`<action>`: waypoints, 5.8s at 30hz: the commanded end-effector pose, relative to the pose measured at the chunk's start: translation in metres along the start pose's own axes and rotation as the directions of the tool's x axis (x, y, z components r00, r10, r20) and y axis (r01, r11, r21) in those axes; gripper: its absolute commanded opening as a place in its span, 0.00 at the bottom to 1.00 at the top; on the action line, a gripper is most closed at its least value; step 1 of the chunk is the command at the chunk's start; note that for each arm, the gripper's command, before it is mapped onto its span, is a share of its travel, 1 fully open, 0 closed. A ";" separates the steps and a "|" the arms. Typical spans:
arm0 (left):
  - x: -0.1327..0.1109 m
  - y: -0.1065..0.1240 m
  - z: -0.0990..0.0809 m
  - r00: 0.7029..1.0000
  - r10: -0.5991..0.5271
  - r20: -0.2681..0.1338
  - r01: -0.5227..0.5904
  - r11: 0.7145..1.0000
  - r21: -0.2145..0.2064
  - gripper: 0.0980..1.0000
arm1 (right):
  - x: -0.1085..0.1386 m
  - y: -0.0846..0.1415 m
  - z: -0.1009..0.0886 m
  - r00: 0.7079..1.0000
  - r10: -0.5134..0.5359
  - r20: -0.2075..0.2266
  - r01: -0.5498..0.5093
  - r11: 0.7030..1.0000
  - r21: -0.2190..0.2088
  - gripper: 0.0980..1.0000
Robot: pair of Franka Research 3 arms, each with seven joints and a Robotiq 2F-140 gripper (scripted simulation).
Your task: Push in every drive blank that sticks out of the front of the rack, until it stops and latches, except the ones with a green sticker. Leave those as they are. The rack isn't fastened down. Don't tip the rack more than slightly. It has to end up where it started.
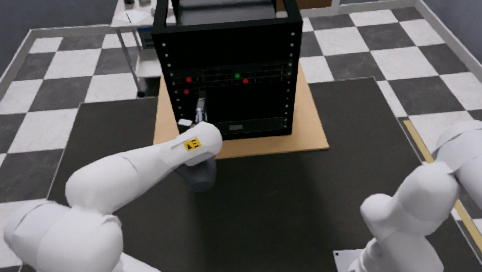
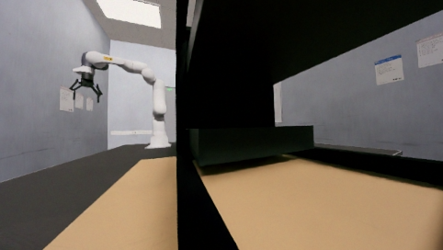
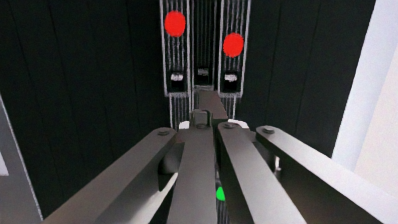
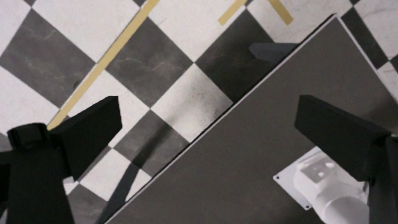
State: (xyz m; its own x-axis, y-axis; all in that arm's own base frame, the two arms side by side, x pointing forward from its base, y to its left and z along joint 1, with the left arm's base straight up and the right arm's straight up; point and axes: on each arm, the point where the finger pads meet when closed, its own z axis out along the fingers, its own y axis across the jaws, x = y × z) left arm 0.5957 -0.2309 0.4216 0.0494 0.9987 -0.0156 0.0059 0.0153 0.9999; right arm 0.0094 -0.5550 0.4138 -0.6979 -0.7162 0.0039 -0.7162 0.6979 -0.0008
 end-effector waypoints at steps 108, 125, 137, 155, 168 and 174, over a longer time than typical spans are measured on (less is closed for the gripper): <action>-0.167 -0.009 0.038 1.000 0.015 -0.015 -0.016 1.000 -0.005 0.00 | 0.000 0.001 0.001 1.000 -0.004 0.004 0.004 1.000 -0.001 1.00; -0.168 -0.010 0.048 1.000 0.016 -0.015 -0.016 1.000 -0.005 0.00 | 0.000 0.001 0.001 1.000 -0.004 0.004 0.004 1.000 -0.001 1.00; -0.168 -0.010 0.054 1.000 0.016 -0.015 -0.016 1.000 -0.005 0.00 | 0.000 0.001 0.001 1.000 -0.004 0.004 0.004 1.000 -0.001 1.00; -0.168 -0.009 0.061 1.000 0.016 -0.015 -0.016 1.000 -0.005 0.00 | 0.000 0.001 0.001 1.000 -0.004 0.004 0.004 1.000 -0.001 1.00; -0.167 -0.009 0.068 1.000 0.016 -0.015 -0.016 1.000 -0.005 0.00 | 0.000 0.001 0.001 1.000 -0.004 0.004 0.004 1.000 -0.001 1.00; -0.167 -0.009 0.070 1.000 0.015 -0.015 -0.016 1.000 -0.005 0.00 | 0.000 0.001 0.001 1.000 -0.004 0.004 0.004 1.000 -0.001 1.00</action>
State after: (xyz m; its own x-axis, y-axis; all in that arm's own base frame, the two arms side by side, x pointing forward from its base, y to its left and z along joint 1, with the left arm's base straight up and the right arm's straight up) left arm 0.6551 -0.4021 0.4160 0.0336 0.9994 -0.0098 -0.0016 0.0099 1.0000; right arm 0.0094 -0.5549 0.4138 -0.6979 -0.7162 0.0039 -0.7162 0.6979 -0.0008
